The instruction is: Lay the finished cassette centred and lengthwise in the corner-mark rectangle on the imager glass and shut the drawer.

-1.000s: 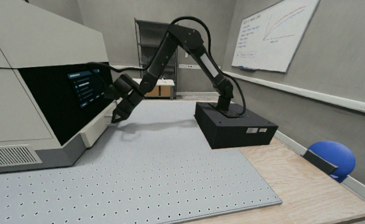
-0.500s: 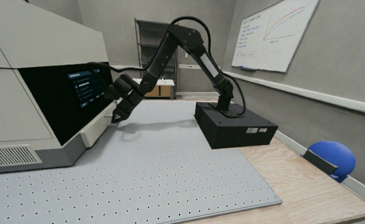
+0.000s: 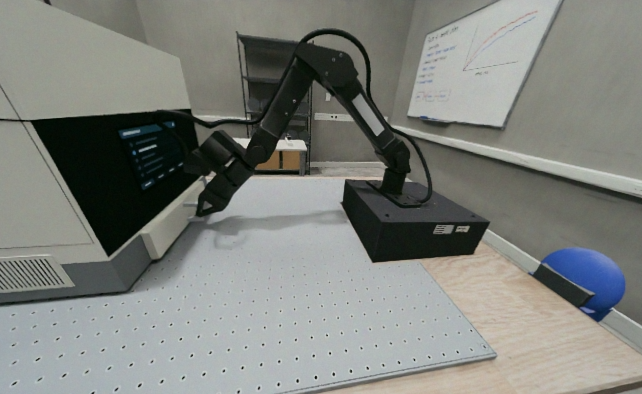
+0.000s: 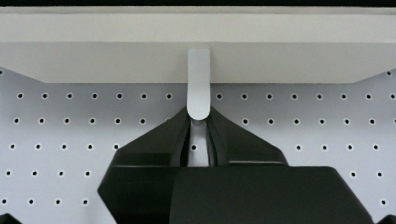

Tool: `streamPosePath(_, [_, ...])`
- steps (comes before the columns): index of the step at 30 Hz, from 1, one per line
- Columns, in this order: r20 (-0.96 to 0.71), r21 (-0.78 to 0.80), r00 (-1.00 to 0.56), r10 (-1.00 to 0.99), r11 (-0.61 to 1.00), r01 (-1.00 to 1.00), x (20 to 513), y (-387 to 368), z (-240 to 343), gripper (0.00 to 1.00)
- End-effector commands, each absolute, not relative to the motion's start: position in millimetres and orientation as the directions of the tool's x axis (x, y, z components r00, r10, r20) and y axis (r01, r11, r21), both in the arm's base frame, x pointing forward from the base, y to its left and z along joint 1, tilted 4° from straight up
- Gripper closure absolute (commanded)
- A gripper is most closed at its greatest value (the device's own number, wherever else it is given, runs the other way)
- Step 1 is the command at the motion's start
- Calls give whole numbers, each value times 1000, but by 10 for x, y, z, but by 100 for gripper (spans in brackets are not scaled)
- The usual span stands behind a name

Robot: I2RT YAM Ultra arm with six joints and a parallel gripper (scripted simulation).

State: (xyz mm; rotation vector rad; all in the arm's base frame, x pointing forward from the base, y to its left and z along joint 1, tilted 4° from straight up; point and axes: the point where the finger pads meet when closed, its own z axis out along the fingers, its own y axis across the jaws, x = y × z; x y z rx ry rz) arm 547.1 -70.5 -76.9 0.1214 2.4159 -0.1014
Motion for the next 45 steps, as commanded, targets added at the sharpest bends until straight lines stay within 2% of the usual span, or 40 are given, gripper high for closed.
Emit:
streamPosePath(1, [-689, -38, -722, 62, 992, 121, 5503, -753, -628, 100])
streamPosePath(27, [-689, -38, -722, 62, 992, 121, 5503, -753, -628, 100])
streamPosePath(28, [-689, -38, -722, 62, 992, 121, 5503, -753, -628, 65])
streamPosePath(45, [-685, -39, -726, 57, 993, 115, 5537, -708, -650, 65])
